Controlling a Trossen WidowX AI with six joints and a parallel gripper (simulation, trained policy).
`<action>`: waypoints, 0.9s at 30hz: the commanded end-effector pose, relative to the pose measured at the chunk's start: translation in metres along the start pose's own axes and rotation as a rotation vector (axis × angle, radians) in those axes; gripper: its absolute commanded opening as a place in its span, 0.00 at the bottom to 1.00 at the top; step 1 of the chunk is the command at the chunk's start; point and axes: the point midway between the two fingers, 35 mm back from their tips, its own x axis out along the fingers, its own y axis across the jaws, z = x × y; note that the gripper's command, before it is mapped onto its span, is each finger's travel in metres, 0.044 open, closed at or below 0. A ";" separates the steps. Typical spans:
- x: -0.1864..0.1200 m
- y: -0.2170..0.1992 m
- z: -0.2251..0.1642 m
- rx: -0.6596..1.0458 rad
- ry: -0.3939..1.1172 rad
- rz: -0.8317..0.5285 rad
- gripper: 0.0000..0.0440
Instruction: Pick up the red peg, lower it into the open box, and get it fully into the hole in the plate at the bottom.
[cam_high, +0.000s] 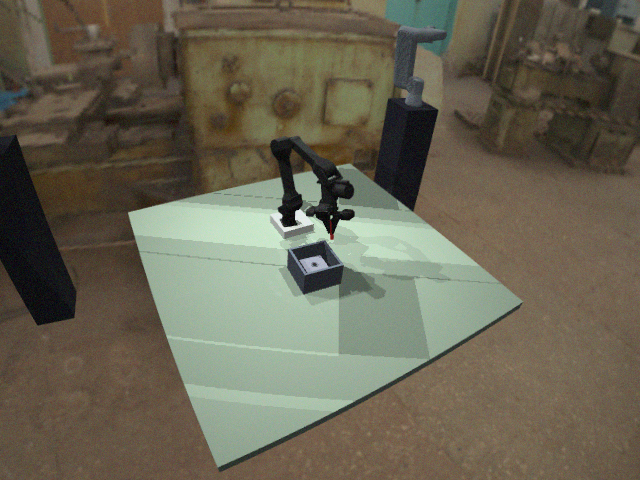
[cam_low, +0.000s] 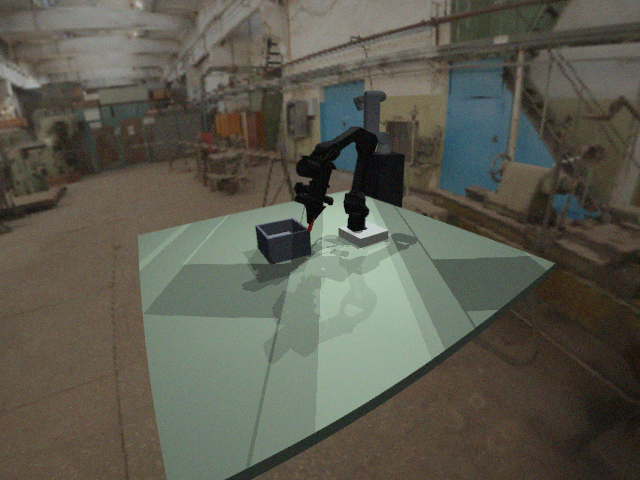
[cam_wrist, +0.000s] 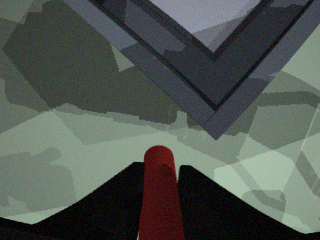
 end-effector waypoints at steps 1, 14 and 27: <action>-0.003 0.003 0.017 0.017 -0.029 0.000 0.00; 0.005 0.001 0.069 0.097 -0.088 -0.025 0.00; 0.027 -0.005 0.103 0.162 -0.087 -0.055 0.02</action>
